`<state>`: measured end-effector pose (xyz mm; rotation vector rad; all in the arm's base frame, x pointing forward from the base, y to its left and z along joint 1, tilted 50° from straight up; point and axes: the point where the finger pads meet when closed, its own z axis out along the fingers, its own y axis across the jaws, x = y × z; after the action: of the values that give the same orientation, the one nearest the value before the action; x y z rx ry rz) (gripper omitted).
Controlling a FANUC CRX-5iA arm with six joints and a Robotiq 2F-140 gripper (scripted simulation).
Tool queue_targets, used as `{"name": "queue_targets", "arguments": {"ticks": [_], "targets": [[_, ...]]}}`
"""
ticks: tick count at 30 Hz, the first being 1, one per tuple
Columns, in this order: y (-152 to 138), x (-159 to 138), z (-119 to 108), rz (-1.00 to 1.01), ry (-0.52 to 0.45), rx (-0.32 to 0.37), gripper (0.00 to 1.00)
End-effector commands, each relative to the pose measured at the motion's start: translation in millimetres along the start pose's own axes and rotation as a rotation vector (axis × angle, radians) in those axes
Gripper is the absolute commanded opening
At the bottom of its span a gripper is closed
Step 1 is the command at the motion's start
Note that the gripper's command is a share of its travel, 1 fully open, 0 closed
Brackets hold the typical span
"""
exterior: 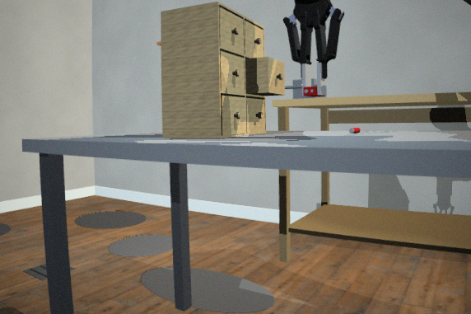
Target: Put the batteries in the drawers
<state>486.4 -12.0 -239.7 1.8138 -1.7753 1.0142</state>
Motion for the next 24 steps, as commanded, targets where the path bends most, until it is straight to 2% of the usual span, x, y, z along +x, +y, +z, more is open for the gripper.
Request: {"name": "queue_targets", "arguments": {"ticks": [1, 7, 10, 11, 12, 14, 15, 17, 18, 22, 23, 24], "targets": [[-2, 2, -11, 0.0, 0.009, -0.007, 0.14], [-4, 4, -11, 0.019, 0.008, -0.008, 0.14], [-22, 31, -13, 0.21, 0.002, -0.01, 0.14], [-22, 31, -13, 0.21, 0.002, -0.01, 0.14], [-33, 49, -14, 0.325, -0.001, -0.011, 0.14], [-33, 49, -14, 0.325, -0.001, -0.011, 0.14], [-44, 70, -14, 0.458, -0.003, -0.012, 0.14], [-44, 70, -14, 0.458, -0.003, -0.012, 0.14], [-54, 94, -14, 0.603, -0.004, -0.013, 0.14], [-54, 94, -14, 0.603, -0.004, -0.013, 0.14], [-64, 120, -14, 0.753, -0.003, -0.013, 0.14], [-64, 120, -14, 0.753, -0.003, -0.013, 0.14]]}}
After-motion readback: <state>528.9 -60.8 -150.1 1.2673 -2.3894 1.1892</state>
